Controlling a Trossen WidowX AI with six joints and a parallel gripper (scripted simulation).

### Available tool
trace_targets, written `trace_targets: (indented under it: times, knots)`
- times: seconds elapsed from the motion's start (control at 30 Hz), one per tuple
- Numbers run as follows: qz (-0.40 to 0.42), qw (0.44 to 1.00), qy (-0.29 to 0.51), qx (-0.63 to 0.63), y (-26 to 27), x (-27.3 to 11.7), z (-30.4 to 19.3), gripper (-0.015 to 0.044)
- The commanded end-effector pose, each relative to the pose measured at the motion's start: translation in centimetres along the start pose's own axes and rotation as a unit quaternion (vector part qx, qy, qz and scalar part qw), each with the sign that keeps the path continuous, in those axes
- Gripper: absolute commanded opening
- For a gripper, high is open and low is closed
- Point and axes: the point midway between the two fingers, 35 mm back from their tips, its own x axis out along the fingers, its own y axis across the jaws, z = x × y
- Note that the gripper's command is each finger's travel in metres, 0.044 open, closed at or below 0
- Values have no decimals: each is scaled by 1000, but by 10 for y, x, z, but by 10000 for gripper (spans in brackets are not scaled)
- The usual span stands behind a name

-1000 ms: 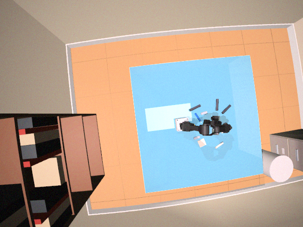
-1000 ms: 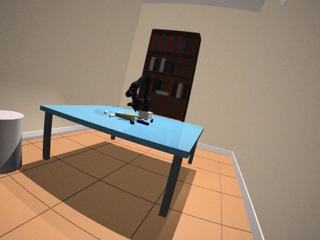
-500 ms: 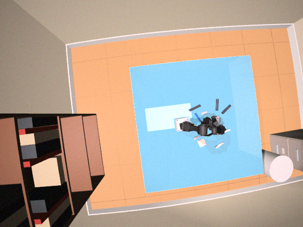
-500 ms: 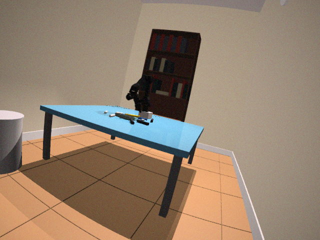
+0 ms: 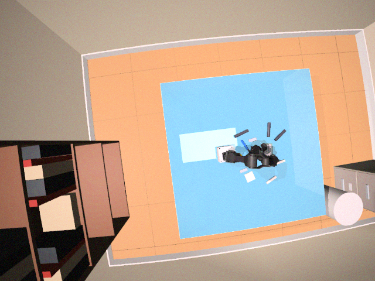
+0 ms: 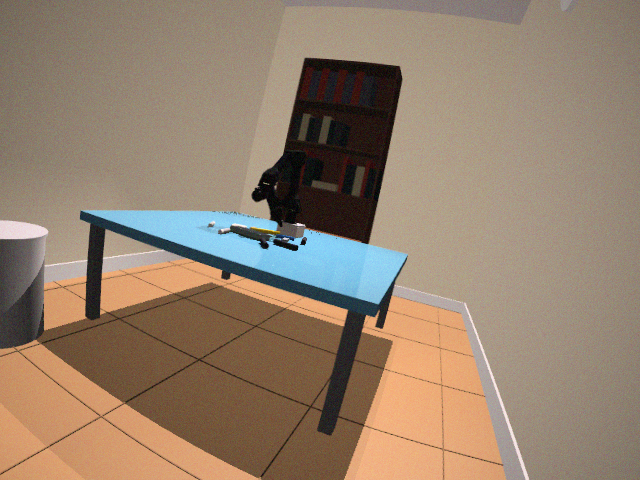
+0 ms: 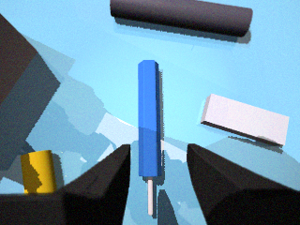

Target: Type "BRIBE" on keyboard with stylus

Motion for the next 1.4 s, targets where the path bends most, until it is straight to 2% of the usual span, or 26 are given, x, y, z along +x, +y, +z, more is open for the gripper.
trace_targets:
  times: [0.0, 1.37]
  knots:
    - [1, 1000, -4, -2, 1, 4, -1, 150]
    - [1, 1000, -4, -2, 3, 34, -17, 150]
